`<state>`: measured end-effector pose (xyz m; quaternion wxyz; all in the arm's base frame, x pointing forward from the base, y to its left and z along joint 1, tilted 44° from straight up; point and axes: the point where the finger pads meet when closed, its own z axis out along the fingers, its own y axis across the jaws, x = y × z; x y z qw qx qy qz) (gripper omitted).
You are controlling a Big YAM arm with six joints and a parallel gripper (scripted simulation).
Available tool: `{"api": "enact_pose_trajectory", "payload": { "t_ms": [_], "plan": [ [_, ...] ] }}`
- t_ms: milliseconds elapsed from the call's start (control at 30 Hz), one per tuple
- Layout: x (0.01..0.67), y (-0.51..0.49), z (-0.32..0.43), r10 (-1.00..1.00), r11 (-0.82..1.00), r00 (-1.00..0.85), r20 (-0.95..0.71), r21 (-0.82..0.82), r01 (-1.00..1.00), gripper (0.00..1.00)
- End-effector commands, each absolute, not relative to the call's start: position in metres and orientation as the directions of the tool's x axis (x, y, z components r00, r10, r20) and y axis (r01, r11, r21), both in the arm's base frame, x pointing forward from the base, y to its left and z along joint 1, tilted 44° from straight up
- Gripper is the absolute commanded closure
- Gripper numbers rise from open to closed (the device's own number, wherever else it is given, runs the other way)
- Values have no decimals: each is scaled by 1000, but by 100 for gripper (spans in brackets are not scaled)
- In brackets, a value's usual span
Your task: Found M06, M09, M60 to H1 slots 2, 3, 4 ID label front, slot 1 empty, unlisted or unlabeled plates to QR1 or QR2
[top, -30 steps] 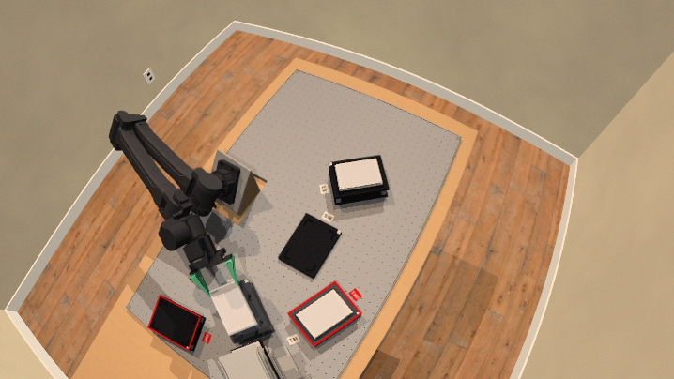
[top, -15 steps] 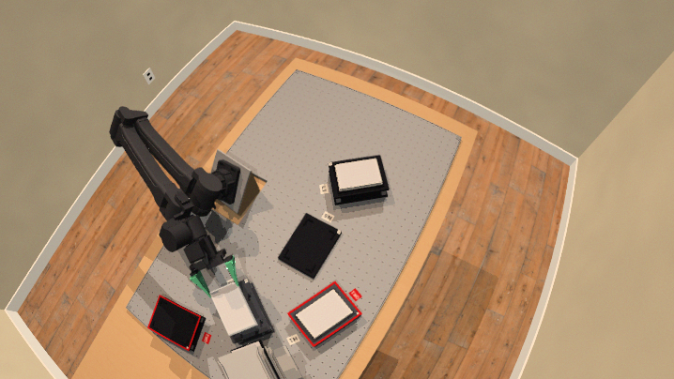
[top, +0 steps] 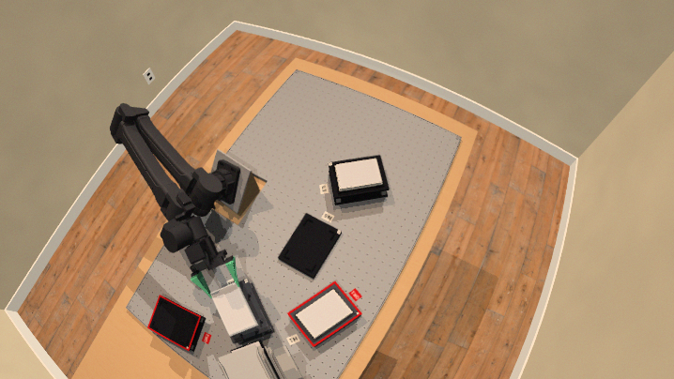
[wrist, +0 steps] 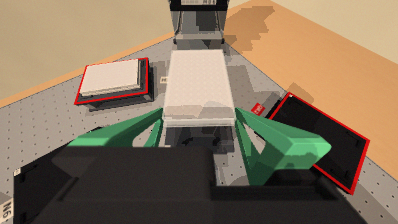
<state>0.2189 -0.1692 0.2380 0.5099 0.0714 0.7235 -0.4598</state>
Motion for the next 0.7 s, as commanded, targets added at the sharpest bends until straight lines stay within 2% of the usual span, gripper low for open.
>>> {"api": "enact_pose_trajectory", "payload": {
  "t_ms": [0,667],
  "plan": [
    [218,-173,242,-373,554,-468,-801,-597,581,14],
    [217,-179,237,-374,553,-467,-801,-597,581,14]
  ]
}}
